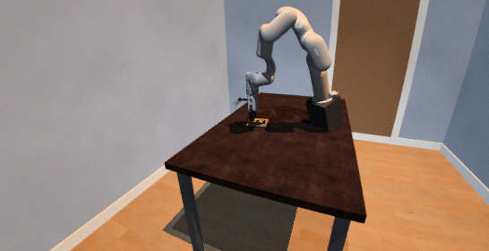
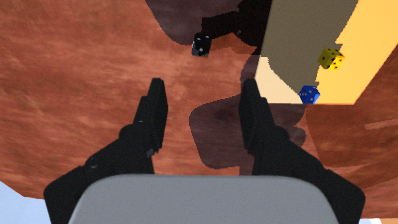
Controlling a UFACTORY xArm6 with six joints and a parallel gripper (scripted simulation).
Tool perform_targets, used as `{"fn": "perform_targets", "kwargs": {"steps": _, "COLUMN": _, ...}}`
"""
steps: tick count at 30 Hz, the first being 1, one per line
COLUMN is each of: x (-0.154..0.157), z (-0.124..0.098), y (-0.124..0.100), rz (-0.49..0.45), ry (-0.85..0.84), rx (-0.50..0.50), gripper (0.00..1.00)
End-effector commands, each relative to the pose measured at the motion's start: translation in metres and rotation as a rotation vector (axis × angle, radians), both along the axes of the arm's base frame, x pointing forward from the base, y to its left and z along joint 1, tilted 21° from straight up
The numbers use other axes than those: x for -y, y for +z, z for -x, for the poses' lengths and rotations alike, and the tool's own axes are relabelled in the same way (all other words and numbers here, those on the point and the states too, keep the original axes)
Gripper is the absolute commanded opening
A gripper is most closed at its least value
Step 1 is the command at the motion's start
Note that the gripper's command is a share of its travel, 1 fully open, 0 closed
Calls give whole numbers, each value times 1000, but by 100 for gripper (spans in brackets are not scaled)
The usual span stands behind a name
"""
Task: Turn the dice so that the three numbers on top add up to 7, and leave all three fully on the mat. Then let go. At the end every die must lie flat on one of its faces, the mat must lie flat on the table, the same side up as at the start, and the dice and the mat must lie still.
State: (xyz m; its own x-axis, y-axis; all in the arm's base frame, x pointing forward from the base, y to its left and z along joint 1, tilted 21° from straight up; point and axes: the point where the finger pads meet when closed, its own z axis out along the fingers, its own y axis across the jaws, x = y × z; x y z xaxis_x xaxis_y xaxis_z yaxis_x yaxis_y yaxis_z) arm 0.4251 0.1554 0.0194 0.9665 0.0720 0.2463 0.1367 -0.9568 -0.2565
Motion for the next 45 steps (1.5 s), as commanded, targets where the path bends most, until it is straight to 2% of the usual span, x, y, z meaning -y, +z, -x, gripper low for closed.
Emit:
{"fn": "perform_targets", "kwargs": {"steps": 1, "x": 0, "z": -1, "y": 1, "rz": 3, "ry": -6, "rx": -3, "gripper": 31}}
{"fn": "perform_targets", "kwargs": {"steps": 45, "x": -2, "z": -2, "y": -3, "rz": 3, "ry": -7, "rx": -4, "gripper": 31}}
